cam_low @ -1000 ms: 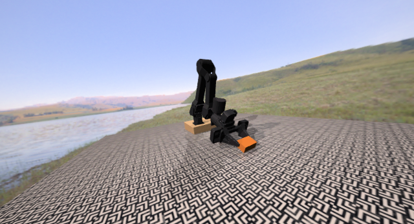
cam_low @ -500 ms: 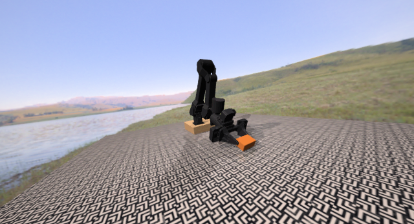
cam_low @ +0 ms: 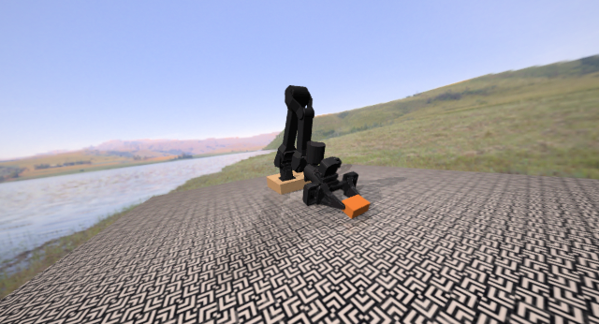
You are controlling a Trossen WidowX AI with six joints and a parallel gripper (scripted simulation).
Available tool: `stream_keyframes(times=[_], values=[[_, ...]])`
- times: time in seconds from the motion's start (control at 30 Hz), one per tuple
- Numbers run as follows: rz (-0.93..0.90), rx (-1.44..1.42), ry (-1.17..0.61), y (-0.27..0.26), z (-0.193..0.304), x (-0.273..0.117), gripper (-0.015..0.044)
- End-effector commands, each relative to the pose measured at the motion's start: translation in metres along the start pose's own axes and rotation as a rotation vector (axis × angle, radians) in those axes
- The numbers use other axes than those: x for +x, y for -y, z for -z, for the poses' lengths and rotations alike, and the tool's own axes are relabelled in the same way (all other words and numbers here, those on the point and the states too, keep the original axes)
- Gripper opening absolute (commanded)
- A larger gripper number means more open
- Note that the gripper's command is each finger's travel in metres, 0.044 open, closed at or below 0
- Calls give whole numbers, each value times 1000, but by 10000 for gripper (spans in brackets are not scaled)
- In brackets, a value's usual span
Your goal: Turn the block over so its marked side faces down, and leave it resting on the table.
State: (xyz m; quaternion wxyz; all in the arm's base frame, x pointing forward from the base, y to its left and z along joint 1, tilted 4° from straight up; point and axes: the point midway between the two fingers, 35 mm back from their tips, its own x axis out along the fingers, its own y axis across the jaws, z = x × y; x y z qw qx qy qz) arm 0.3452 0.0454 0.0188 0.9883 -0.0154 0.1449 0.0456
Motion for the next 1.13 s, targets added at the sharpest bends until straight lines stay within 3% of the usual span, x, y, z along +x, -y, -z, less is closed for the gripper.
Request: stream_keyframes(times=[0.0, 0.1, 1.1], values=[[4, -5, 0, 1, 0, 0, 368], [4, -5, 0, 1, 0, 0, 440], [4, -5, 0, 1, 0, 0, 440]])
